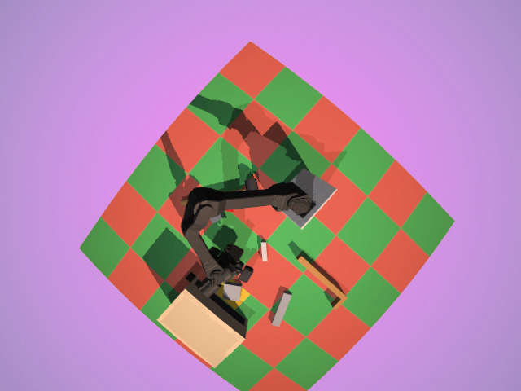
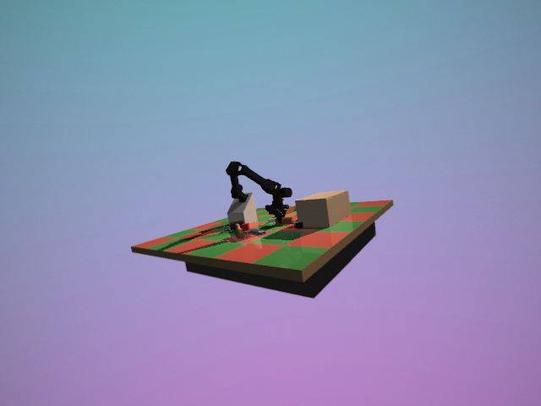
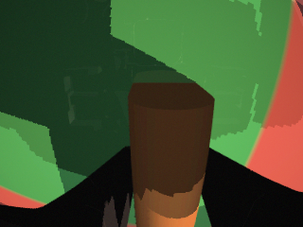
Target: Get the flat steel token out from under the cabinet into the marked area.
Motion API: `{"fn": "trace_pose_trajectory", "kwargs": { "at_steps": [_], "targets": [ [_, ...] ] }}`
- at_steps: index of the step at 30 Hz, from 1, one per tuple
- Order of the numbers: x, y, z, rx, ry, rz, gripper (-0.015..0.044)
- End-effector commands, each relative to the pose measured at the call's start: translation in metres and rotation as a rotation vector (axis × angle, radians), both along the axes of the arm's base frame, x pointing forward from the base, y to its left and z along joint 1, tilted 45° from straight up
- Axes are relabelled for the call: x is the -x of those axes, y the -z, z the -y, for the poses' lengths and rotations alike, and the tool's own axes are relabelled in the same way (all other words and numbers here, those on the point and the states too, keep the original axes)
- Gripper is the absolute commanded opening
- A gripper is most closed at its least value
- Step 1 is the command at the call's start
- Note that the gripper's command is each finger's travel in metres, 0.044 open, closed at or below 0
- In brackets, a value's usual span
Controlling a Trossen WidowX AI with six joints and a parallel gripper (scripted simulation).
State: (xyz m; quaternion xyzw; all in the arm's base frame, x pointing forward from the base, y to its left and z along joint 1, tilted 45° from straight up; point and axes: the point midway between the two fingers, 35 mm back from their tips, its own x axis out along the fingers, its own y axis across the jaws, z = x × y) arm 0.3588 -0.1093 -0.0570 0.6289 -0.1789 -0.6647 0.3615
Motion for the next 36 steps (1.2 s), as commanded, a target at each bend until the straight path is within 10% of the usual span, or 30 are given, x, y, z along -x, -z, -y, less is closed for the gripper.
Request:
{"fn": "trace_pose_trajectory", "kwargs": {
  "at_steps": [1,36],
  "targets": [
    [0.008,0.0,0.002,-0.001,-0.002,-0.01,0.0],
    [0.042,-0.008,0.013,0.0,-0.002,-0.012,0.0]
  ]
}}
